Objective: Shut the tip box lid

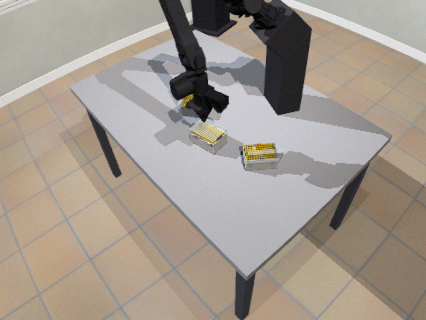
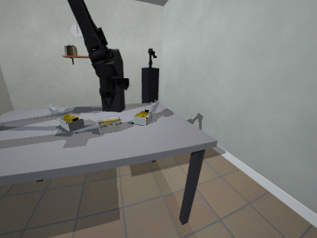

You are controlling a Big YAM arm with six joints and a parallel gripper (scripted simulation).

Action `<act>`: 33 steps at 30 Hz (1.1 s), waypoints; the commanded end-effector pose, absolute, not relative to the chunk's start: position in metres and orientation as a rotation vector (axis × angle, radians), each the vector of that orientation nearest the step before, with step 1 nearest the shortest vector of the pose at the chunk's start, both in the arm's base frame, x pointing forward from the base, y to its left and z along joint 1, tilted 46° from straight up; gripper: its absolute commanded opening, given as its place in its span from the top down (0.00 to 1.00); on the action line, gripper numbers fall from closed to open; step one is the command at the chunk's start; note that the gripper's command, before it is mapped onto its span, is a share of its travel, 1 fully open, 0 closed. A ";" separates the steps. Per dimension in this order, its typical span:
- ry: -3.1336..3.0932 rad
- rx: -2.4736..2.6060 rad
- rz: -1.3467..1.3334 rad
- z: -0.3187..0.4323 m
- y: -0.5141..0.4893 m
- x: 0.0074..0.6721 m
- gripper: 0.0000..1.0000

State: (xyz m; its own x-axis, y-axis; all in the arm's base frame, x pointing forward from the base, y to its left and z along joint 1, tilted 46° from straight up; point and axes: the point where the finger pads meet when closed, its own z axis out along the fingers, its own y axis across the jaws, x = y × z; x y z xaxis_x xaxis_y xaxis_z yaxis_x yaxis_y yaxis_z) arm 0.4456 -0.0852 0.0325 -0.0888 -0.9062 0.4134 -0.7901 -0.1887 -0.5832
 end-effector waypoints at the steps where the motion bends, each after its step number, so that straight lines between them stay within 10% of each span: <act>1: 1.871 -1.989 -1.175 0.047 -0.089 0.448 1.00; 33: 1.874 -1.997 -1.151 0.068 -0.065 0.420 1.00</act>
State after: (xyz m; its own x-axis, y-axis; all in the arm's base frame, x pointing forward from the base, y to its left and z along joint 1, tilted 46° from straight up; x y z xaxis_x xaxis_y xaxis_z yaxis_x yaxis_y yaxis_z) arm 0.4230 -0.0743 0.0574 -0.0812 -0.9029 0.4221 -0.7912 -0.1992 -0.5782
